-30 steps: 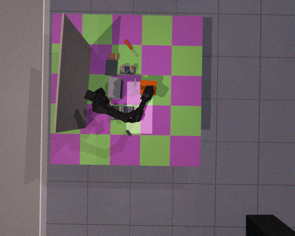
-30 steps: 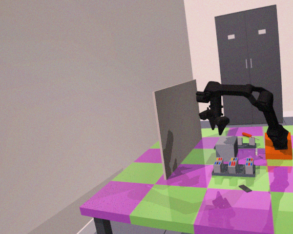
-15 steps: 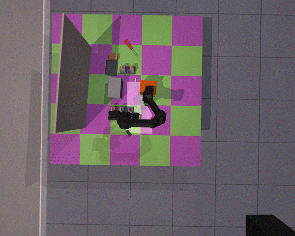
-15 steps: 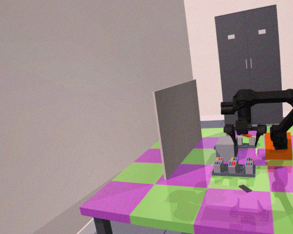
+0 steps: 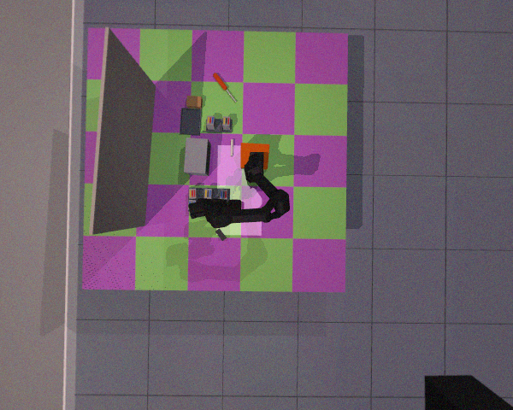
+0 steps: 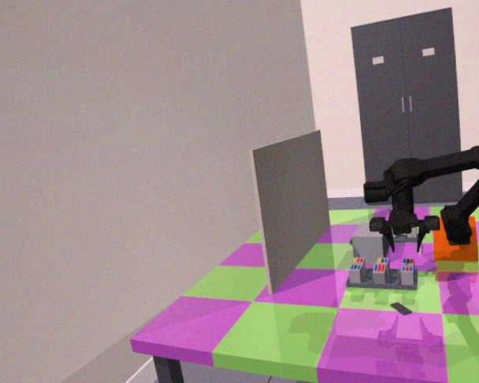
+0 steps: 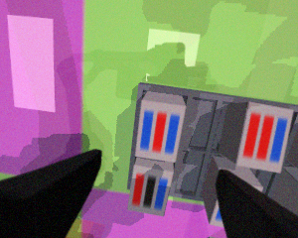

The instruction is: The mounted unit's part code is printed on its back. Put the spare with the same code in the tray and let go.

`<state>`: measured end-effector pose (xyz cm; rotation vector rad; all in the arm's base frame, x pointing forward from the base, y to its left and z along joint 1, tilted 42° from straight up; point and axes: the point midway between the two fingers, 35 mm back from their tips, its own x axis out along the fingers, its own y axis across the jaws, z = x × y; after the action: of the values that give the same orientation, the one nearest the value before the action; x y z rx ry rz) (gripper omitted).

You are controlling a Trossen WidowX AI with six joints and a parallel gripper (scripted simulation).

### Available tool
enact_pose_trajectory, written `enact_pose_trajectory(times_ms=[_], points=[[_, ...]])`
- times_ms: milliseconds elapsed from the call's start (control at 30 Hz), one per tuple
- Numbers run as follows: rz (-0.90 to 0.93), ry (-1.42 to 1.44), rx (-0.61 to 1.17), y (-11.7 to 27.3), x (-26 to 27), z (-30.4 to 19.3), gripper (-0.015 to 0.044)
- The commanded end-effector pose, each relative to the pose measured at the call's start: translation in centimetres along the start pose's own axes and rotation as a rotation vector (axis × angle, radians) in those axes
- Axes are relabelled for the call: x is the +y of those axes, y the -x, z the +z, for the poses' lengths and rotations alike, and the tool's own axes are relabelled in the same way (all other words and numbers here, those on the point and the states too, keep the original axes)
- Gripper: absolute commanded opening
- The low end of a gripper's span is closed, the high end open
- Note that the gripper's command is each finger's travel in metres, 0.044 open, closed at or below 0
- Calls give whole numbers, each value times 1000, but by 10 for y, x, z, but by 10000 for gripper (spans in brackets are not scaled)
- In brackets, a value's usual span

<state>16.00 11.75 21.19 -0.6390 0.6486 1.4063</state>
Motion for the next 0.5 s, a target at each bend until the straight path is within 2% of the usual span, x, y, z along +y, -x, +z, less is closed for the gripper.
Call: enact_pose_trajectory(times_ms=[0, 467], points=[[-5, 6, 0, -7, 1, 2, 300], [-3, 8, 5, -22, -1, 1, 300]])
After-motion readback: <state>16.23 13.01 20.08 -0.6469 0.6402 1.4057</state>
